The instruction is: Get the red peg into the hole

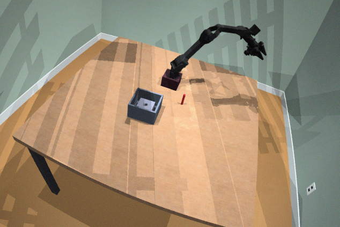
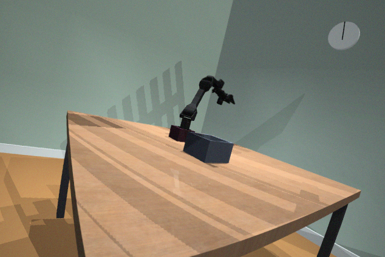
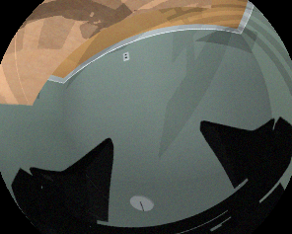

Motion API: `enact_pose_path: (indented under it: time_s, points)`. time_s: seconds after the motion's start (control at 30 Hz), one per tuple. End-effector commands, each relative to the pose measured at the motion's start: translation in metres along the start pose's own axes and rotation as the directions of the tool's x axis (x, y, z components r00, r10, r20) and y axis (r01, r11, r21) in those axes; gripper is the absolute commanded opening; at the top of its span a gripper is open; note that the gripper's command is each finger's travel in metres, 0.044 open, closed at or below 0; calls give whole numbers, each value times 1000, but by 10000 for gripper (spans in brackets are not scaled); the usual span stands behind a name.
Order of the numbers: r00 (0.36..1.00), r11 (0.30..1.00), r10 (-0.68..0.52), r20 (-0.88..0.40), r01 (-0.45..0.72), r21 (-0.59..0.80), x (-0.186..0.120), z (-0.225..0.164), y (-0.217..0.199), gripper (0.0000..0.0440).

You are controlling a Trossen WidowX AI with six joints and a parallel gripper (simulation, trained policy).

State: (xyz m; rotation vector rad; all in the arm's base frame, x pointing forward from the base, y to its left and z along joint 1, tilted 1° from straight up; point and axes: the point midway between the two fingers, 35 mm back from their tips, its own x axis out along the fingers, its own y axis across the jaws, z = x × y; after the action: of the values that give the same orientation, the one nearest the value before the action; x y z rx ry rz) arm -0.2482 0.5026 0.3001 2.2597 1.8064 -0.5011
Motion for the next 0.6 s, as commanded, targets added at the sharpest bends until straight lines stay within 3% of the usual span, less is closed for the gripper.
enact_pose_path:
  time_s: [0.0,0.27,0.57]
  points:
    - [1000,995,11,28,-14,98,8,-3,21,440]
    - [993,930,70,99,-101,353,32,-5,80,440]
    - [978,771,126,168,-203,604,47,-7,144,440]
